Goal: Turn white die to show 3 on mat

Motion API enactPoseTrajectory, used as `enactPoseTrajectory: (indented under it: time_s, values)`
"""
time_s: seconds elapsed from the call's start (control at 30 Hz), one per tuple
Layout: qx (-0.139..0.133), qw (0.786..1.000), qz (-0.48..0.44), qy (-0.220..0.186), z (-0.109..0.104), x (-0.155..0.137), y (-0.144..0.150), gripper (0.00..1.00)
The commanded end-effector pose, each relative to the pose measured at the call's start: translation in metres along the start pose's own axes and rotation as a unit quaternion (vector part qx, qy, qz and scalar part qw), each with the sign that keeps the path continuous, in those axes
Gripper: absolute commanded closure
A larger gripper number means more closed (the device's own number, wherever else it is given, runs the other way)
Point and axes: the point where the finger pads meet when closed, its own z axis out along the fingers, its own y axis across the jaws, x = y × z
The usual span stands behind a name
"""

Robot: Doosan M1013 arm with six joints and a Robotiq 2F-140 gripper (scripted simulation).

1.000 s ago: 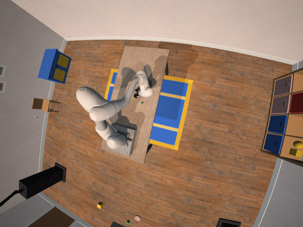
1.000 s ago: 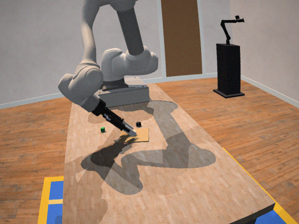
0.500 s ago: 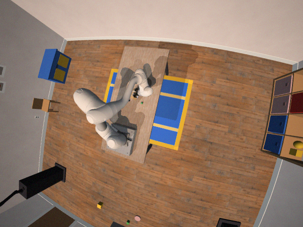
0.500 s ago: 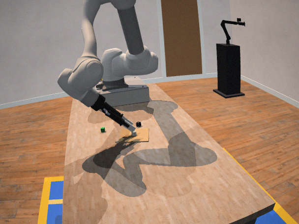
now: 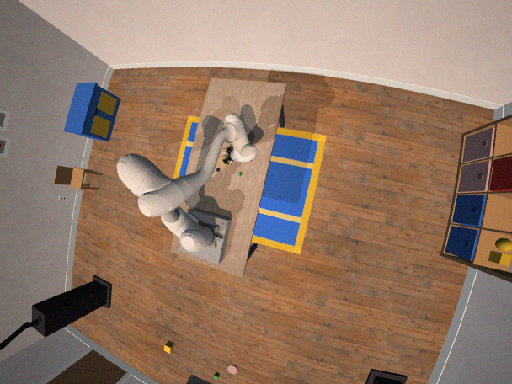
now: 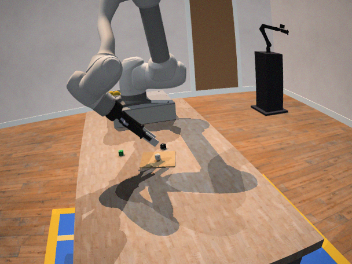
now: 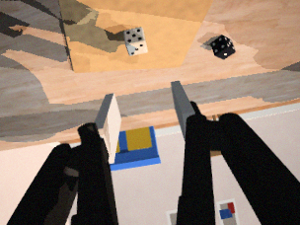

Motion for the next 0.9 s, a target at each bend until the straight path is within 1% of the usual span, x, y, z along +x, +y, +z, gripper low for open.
enactPoseTrajectory:
  time_s: [0.0, 0.17, 0.23, 0.3, 0.4, 0.47, 0.53, 0.6, 0.77, 0.87]
  values:
    - [0.0, 1.0, 0.0, 0.0, -0.0024, -0.0025, 0.0, 0.67]
    - [0.0, 1.0, 0.0, 0.0, -0.003, -0.0031, 0.0, 0.67]
    - [-0.001, 1.0, 0.0, 0.008, -0.0024, -0.0032, 0.0004, 0.67]
    - [-0.004, 1.0, 0.002, 0.029, -0.0012, -0.0036, 0.0014, 0.67]
    - [-0.005, 0.997, 0.002, 0.078, -0.0004, -0.0049, 0.002, 0.67]
    - [-0.005, 0.997, 0.002, 0.078, -0.0004, -0.0049, 0.002, 0.67]
    - [-0.003, 0.994, 0.001, 0.109, -0.0012, -0.0063, 0.0012, 0.67]
    - [0.0, 0.992, 0.0, 0.129, -0.0023, -0.0075, 0.0, 0.67]
    - [0.0, 0.991, 0.0, 0.133, -0.0016, -0.0121, 0.0002, 0.67]
    - [-0.005, 0.987, 0.002, 0.16, 0.0001, -0.012, 0.0022, 0.67]
